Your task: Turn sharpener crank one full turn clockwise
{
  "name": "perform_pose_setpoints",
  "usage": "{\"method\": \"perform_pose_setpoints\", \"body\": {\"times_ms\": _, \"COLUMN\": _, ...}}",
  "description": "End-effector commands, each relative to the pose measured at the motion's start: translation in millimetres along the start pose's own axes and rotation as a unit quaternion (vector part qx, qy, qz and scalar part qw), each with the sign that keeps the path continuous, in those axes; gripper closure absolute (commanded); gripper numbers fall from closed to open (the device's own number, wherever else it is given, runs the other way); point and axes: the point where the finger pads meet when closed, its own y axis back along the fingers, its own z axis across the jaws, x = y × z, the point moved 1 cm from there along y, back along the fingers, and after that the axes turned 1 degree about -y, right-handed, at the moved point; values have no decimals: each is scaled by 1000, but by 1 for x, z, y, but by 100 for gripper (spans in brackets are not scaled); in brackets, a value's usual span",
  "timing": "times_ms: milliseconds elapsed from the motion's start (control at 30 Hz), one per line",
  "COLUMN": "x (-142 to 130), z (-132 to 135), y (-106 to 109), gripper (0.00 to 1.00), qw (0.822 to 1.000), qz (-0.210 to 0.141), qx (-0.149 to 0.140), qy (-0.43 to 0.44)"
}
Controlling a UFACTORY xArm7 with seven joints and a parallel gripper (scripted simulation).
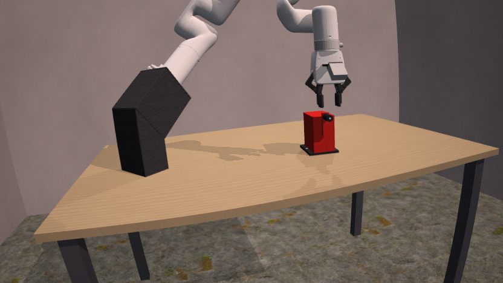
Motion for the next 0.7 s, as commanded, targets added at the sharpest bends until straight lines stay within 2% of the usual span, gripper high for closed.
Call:
{"method": "perform_pose_setpoints", "body": {"times_ms": 0, "x": 1, "z": -1, "y": 9, "gripper": 46, "qw": 1000, "qz": 2, "qx": 1, "qy": 0}}
{"method": "perform_pose_setpoints", "body": {"times_ms": 433, "x": 1, "z": -1, "y": 16, "gripper": 46, "qw": 1000, "qz": 2, "qx": 1, "qy": 0}}
{"method": "perform_pose_setpoints", "body": {"times_ms": 467, "x": 1, "z": -1, "y": 16, "gripper": 100, "qw": 1000, "qz": 2, "qx": 1, "qy": 0}}
{"method": "perform_pose_setpoints", "body": {"times_ms": 667, "x": 1, "z": -1, "y": 16, "gripper": 100, "qw": 1000, "qz": 2, "qx": 1, "qy": 0}}
